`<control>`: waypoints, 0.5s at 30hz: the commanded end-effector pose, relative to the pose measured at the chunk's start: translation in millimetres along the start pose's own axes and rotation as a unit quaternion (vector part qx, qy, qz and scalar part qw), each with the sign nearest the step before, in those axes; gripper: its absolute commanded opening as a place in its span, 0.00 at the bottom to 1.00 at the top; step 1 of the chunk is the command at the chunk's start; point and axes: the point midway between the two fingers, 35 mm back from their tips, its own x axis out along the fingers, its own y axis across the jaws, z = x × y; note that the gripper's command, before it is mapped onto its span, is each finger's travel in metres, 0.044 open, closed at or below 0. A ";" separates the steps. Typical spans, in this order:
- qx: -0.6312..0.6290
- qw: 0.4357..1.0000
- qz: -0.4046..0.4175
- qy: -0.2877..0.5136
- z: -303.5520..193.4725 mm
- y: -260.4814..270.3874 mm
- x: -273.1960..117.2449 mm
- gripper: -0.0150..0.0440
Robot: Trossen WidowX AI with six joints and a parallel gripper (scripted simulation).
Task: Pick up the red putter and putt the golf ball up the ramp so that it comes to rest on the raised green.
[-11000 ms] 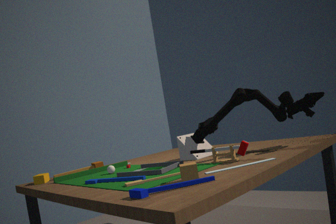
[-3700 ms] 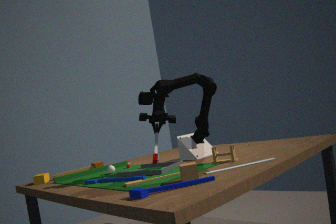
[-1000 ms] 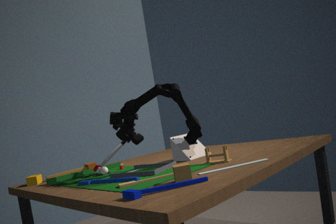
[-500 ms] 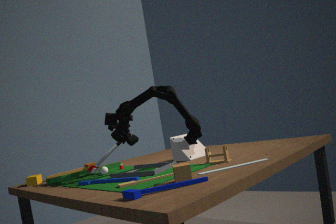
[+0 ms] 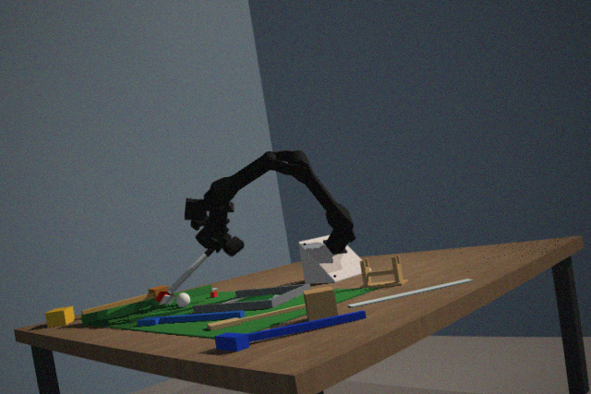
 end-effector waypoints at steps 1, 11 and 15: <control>0.000 1.000 0.000 -0.001 -3.9 19.6 -22.0 0.25; 0.001 1.000 0.001 -0.001 -47.7 119.4 -91.6 0.25; 0.001 1.000 0.001 0.000 -56.3 133.0 -97.1 0.25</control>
